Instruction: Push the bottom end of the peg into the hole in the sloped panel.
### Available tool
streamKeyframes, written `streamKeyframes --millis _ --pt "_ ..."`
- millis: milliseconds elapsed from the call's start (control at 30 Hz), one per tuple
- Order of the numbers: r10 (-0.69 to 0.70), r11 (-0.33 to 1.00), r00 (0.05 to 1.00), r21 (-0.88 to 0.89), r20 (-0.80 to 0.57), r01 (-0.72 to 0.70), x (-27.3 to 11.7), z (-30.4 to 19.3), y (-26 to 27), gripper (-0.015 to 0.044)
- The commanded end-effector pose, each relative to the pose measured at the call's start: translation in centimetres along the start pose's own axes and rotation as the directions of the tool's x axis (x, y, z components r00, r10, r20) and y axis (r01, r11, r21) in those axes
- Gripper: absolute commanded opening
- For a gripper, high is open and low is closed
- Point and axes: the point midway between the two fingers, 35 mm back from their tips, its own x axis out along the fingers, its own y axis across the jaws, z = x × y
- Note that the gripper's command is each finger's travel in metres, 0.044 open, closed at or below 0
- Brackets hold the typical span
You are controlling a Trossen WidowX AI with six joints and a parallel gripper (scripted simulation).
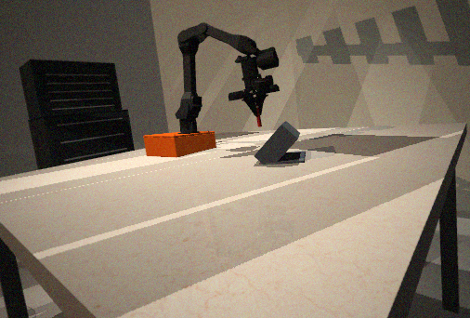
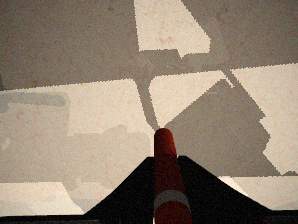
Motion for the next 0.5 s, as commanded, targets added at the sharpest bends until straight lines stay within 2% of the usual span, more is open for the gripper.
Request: streamKeyframes --millis 0,467 --pt "0.017 0.999 1.0 0.031 0.0 -0.017 0.0 0.4 -0.1 0.0" --pt "0.067 0.989 0.998 0.132 0.008 -0.067 0.0 1.9 -0.8 0.0"
